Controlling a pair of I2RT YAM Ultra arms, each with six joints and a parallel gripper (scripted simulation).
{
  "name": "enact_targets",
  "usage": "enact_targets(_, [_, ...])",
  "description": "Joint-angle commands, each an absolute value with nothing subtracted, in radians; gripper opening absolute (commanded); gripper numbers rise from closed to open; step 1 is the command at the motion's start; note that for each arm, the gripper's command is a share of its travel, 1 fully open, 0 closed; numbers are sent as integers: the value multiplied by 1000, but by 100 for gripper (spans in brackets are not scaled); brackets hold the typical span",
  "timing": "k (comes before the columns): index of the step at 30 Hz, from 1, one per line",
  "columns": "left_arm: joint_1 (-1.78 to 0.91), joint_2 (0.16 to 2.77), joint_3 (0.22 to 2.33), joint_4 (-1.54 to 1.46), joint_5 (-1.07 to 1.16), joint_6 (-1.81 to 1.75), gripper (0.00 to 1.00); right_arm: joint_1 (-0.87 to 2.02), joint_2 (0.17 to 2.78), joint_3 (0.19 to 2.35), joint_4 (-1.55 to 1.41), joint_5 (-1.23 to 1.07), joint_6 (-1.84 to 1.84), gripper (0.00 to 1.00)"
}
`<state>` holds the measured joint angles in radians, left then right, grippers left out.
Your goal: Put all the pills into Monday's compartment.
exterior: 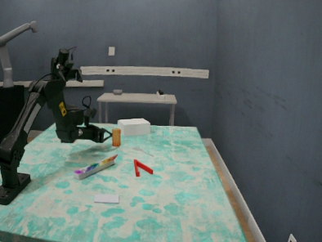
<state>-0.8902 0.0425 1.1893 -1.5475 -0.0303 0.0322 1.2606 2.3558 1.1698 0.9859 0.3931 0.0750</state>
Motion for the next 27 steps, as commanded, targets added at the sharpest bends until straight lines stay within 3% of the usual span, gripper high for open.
enact_targets(1, [-887,66,1197,-1534,-30,38,100,1245,2367,1223,958,381,66,65])
enact_targets(27, [-887,66,1197,-1534,-30,38,100,1218,2457,1388,886,354,61,65])
